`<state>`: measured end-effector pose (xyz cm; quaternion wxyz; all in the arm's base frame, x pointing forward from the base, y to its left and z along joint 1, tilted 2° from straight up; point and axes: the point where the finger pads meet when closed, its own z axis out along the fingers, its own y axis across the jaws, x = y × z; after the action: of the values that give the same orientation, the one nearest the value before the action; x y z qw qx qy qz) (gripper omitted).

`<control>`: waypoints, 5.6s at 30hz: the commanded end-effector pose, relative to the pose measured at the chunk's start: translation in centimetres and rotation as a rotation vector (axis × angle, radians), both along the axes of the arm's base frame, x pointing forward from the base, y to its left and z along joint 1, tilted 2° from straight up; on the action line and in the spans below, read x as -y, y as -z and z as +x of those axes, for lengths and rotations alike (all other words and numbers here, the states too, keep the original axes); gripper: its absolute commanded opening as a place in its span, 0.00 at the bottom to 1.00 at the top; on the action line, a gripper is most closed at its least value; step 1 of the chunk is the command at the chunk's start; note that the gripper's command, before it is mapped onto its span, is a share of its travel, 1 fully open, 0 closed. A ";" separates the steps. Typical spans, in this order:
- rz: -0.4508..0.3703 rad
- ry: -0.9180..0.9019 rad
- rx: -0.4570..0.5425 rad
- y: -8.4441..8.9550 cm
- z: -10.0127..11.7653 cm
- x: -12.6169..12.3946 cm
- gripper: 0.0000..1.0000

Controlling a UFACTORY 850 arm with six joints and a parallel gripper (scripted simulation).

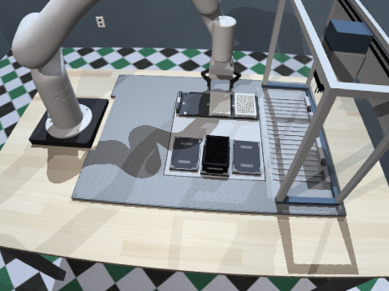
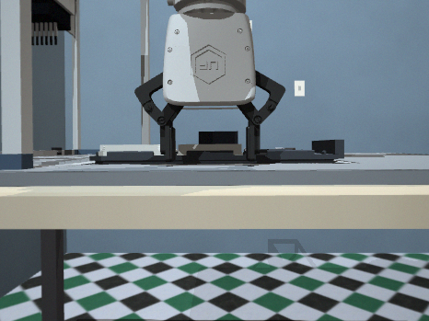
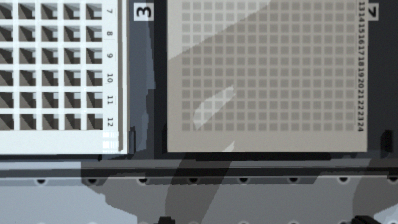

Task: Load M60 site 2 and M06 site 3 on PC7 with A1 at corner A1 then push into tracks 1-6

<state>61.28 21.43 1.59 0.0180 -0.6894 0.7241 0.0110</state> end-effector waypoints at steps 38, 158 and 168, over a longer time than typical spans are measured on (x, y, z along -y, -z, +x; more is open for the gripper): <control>0.001 0.000 0.002 -1.2 0.2 -1.6 1.00; -0.014 -1.199 0.051 -11.1 -15.5 7.9 0.82; -0.017 -1.465 0.061 -10.9 -19.0 9.9 0.82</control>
<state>43.73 12.38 12.48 0.0086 -0.9908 0.1353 -0.0066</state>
